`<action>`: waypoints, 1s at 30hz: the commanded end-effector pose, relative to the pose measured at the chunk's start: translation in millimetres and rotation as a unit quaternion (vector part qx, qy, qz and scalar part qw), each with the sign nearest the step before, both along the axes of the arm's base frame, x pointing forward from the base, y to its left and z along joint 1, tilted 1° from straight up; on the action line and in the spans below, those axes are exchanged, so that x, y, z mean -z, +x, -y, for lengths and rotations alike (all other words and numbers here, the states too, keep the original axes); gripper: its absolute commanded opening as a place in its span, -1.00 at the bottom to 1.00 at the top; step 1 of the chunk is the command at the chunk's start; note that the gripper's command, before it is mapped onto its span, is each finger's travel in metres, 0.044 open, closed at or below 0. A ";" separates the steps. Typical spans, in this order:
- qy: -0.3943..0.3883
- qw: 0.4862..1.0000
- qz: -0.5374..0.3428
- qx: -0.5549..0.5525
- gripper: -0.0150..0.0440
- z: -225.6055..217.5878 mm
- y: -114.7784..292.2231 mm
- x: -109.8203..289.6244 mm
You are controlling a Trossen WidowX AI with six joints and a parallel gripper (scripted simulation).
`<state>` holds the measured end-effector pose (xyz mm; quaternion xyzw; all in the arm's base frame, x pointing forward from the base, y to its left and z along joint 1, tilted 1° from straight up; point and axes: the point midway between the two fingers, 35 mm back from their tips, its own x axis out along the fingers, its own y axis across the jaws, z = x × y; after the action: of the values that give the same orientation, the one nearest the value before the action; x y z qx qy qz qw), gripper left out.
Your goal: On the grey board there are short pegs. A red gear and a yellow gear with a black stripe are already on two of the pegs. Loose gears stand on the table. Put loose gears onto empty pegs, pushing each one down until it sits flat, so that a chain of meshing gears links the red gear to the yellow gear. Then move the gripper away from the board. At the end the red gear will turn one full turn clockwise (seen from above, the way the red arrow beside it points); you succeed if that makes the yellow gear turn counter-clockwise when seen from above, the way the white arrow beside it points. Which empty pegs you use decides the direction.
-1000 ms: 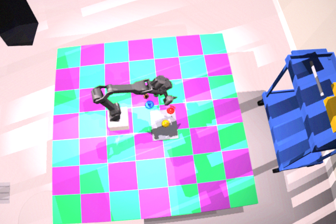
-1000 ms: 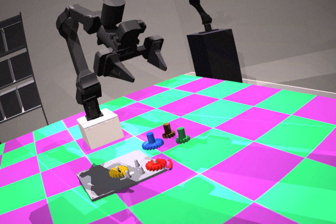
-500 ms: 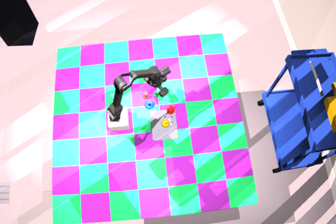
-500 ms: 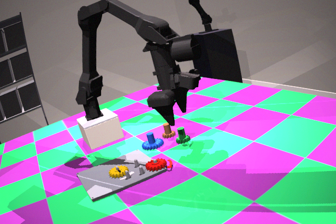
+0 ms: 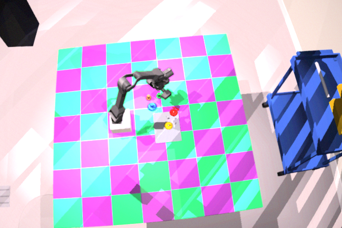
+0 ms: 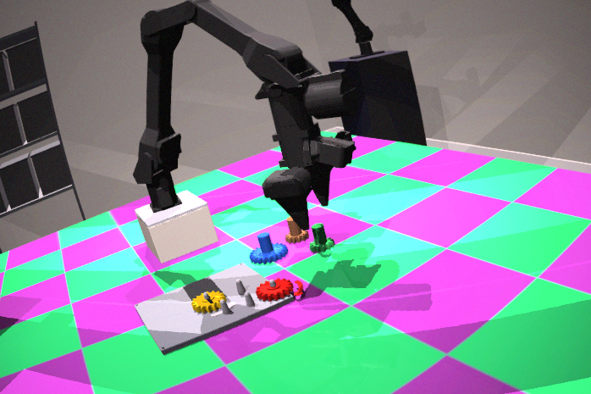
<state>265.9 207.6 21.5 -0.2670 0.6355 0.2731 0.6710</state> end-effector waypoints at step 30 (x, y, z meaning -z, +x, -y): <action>0.000 1.000 -0.002 -0.002 0.02 -0.2 -0.3 27.1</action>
<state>265.7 207.4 -5.2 -0.2680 0.6368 0.2727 0.6695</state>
